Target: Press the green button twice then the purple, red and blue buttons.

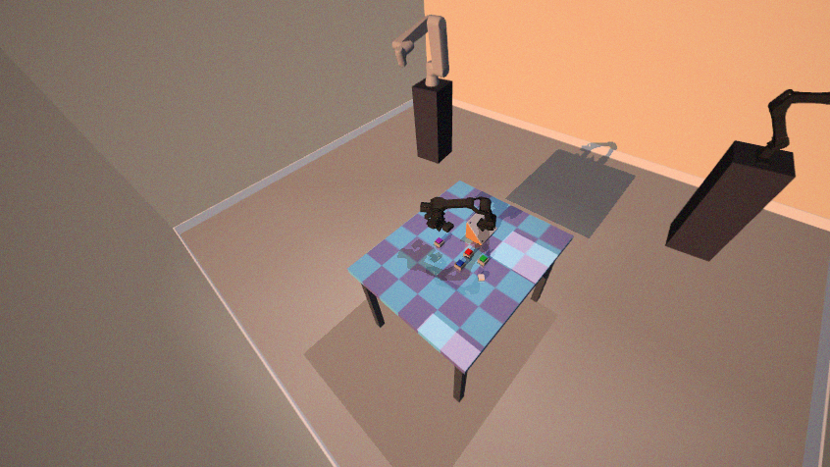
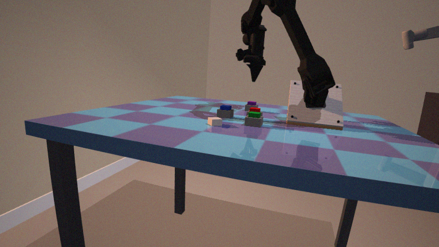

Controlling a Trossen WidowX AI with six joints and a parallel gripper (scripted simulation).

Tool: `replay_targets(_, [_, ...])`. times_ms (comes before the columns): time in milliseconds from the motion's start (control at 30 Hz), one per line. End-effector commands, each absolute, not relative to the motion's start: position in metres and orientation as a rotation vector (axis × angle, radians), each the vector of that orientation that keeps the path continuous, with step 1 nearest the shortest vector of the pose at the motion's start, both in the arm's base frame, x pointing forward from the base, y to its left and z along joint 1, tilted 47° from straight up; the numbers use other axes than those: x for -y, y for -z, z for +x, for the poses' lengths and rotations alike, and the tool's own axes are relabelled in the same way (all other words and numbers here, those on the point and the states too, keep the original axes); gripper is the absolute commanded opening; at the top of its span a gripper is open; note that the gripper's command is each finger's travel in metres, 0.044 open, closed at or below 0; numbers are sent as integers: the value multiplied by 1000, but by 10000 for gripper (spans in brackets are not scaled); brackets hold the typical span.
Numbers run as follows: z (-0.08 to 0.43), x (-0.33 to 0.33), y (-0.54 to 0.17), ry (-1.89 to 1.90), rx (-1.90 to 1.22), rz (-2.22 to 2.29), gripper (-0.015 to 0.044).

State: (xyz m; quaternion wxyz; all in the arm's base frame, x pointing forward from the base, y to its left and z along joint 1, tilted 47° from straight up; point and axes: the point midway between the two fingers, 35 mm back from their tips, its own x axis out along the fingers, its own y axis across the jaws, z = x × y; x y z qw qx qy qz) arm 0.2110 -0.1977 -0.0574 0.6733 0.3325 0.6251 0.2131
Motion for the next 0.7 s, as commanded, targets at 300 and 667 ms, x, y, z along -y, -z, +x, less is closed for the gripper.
replay_targets(300, [218, 155, 100, -494, -1411, 747, 20])
replay_targets(667, [221, 142, 112, -495, -1410, 747, 20])
